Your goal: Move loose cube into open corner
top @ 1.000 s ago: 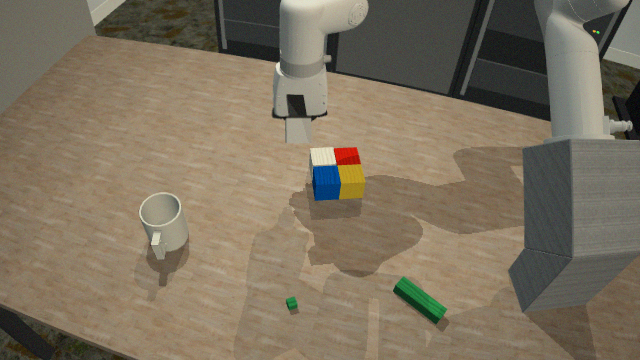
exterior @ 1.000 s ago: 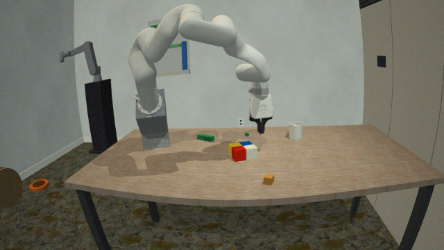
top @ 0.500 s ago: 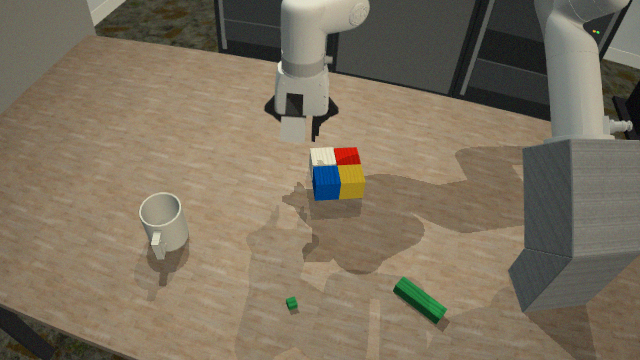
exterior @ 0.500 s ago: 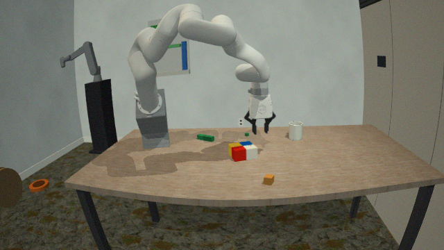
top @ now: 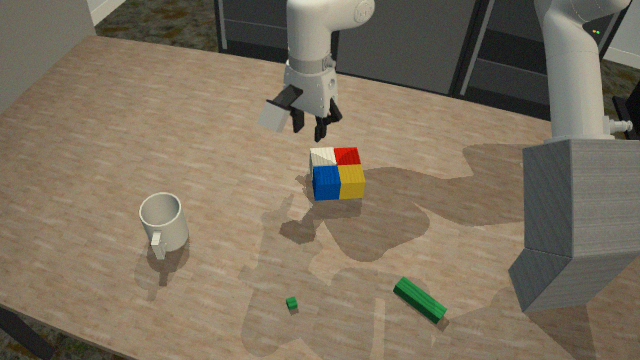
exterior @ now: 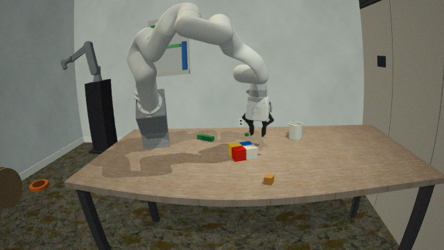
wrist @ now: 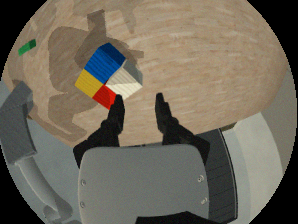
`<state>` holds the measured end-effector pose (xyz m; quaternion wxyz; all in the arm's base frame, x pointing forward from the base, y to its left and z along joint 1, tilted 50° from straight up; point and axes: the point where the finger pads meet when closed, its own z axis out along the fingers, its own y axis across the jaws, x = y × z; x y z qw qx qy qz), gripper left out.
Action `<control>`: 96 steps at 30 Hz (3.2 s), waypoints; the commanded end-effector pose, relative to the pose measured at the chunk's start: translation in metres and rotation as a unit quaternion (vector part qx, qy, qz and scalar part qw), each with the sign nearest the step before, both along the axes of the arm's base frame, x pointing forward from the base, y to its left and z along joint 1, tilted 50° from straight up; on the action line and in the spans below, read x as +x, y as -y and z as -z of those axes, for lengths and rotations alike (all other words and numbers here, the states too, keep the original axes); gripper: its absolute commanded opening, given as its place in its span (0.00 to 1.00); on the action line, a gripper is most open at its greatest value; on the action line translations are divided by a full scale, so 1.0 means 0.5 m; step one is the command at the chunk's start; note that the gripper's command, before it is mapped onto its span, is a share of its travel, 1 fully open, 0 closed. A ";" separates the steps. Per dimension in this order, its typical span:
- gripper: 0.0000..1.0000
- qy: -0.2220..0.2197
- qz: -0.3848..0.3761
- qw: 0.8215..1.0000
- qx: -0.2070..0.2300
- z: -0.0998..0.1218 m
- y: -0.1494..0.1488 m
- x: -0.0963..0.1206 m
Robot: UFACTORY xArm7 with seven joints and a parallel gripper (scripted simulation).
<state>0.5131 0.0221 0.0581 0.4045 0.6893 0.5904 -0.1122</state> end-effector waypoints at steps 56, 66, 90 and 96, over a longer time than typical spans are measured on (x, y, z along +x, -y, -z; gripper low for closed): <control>0.49 0.650 0.600 0.334 0.324 -0.089 0.099 -0.066; 0.49 0.650 0.600 0.334 0.324 -0.089 0.099 -0.066; 0.49 0.650 0.600 0.334 0.324 -0.070 0.118 -0.056; 0.49 0.650 0.600 0.334 0.324 -0.052 0.137 -0.046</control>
